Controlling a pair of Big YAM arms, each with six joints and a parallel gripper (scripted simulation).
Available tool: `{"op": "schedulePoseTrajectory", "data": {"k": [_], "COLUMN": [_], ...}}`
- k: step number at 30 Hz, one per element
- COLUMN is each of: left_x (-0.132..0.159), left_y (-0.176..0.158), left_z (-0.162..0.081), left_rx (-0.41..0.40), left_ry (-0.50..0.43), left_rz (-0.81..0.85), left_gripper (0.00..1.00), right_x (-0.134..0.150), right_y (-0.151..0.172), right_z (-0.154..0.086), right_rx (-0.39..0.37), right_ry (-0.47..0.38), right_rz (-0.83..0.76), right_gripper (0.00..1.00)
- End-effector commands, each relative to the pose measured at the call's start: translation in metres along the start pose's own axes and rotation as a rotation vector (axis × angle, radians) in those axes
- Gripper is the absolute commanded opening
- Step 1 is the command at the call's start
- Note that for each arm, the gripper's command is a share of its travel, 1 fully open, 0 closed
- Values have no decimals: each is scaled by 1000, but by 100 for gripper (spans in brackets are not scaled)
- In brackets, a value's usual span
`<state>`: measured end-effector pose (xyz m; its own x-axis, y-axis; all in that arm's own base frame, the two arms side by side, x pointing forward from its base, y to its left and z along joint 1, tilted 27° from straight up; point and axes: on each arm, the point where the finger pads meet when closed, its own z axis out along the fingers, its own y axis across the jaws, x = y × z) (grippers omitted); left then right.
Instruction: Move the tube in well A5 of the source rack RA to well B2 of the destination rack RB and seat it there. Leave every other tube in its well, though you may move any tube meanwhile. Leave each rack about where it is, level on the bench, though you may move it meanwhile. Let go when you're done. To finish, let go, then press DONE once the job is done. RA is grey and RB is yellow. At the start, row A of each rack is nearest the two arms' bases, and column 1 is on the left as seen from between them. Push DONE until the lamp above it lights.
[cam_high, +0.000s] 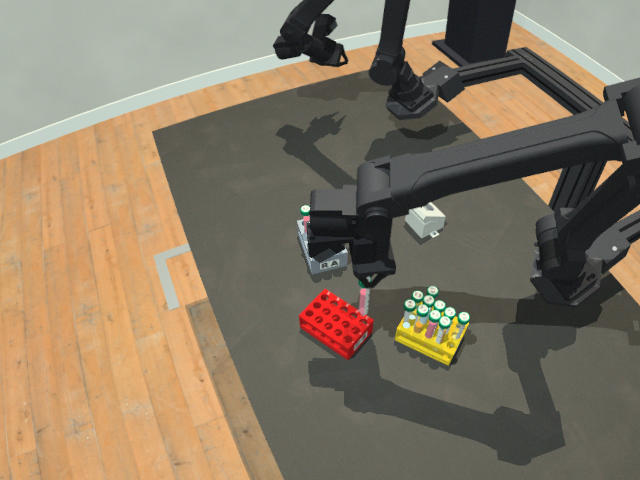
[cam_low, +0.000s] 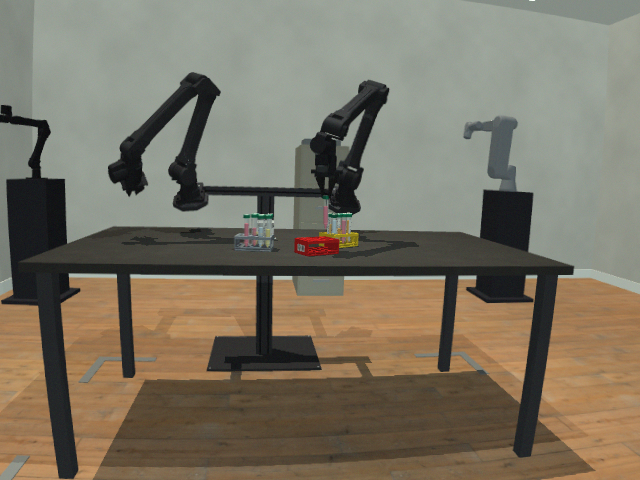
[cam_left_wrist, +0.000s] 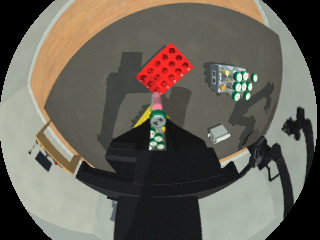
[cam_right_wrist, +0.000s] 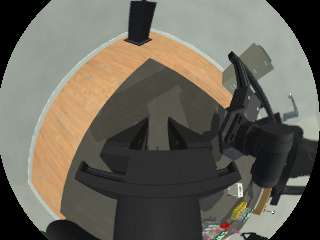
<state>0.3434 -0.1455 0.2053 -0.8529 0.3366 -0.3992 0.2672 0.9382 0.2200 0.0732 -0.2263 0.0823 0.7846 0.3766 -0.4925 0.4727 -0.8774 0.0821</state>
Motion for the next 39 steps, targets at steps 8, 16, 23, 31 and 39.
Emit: {"op": "schedulePoseTrajectory", "data": {"k": [8,16,23,31,39], "left_x": [10,20,29,7,-1], "left_y": [-15,-22,-30,-51,-77], "left_z": [-5,-5,-5,-12,-13], "left_rx": [9,8,9,12,13], "left_ry": [-29,-24,-23,-30,-26], "left_rz": [-8,-6,-6,-9,-8], "left_gripper": [0,0,0,0,0], "right_x": [-2,-2,-2,-2,-2], "right_y": [7,7,7,7,7], "right_z": [-5,-5,-5,-5,-5], "right_rx": [-15,-15,-15,-15,-15], "right_ry": [3,3,3,3,3], "right_rz": [10,10,10,10,10], "right_gripper": [30,30,30,30,30]}}
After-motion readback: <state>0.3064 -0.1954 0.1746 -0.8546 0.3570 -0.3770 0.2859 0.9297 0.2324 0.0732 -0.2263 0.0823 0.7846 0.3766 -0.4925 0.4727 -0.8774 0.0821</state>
